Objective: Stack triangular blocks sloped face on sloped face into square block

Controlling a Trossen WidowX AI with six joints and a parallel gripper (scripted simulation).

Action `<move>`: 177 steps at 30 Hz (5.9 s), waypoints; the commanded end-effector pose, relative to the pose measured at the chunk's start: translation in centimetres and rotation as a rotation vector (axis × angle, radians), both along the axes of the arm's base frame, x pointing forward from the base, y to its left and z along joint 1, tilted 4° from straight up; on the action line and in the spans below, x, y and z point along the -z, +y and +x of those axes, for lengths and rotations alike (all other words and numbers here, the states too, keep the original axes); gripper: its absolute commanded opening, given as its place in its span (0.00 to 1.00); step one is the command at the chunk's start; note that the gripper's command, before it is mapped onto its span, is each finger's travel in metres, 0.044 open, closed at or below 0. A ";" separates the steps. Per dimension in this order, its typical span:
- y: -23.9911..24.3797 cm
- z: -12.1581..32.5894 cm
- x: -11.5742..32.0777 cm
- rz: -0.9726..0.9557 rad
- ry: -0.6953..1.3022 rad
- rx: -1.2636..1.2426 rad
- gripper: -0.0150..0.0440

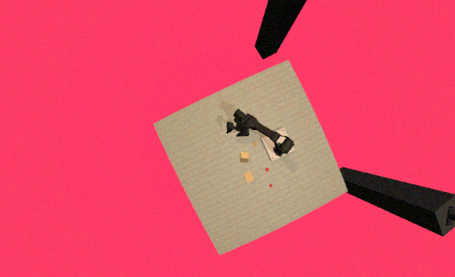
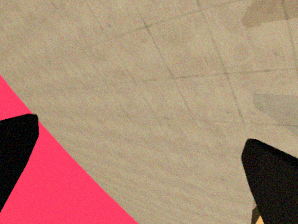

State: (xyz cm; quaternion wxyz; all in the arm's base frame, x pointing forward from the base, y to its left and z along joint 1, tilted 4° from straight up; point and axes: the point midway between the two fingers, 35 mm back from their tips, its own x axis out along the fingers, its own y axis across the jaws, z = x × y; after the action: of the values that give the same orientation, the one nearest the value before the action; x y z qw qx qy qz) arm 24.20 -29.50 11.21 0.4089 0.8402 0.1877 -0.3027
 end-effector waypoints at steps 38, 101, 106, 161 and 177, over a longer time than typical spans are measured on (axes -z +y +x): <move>20.0 1.4 8.8 0.445 0.315 -0.303 1.00; 20.5 0.9 -0.8 0.312 0.298 -0.440 0.25; 20.7 0.9 -0.6 0.192 0.278 -0.566 0.25; 22.0 1.2 -0.4 -1.001 -0.016 -2.056 0.25; 22.1 1.5 -0.8 -1.281 -0.153 -2.520 0.25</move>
State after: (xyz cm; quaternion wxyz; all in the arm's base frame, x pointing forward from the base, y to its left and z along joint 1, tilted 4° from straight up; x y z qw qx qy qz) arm 25.56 -7.35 11.81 0.7294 -0.1486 0.6210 0.2452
